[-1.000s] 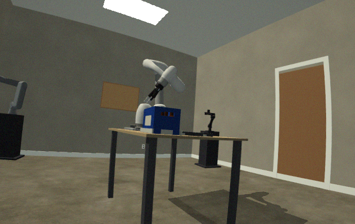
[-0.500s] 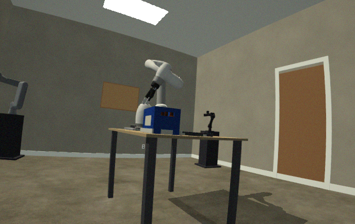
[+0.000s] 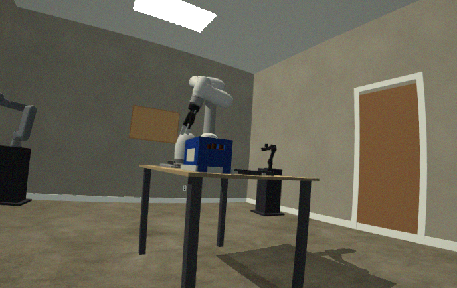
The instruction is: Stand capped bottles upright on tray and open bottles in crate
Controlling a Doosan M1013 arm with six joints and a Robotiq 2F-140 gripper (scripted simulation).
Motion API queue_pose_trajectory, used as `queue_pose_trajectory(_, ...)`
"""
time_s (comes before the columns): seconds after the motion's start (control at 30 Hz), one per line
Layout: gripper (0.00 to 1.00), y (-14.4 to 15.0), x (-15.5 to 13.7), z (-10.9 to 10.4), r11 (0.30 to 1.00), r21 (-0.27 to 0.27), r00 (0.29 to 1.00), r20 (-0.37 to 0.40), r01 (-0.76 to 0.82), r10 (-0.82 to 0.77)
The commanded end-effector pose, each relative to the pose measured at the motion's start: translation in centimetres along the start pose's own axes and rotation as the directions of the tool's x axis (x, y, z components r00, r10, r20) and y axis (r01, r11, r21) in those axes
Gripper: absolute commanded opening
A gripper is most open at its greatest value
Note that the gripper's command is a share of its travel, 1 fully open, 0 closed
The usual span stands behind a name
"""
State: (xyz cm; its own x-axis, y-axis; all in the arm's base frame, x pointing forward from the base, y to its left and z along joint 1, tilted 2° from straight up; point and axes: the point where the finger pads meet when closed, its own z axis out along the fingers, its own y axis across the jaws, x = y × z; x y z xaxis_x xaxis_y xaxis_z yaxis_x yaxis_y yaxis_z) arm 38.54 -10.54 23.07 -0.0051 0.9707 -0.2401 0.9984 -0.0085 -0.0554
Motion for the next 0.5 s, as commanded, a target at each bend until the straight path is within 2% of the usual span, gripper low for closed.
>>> queue_pose_trajectory(0.0,1.00,0.9,-0.4,0.1,1.000,-0.012,0.999,-0.038,0.001,-0.002)
queue_pose_trajectory(0.33,1.00,4.0,-1.6,0.6,0.999,-0.053,0.987,-0.159,-0.001,-0.008)
queue_pose_trajectory(0.47,1.00,4.5,-1.6,0.5,0.998,-0.056,0.987,-0.162,-0.002,-0.007)
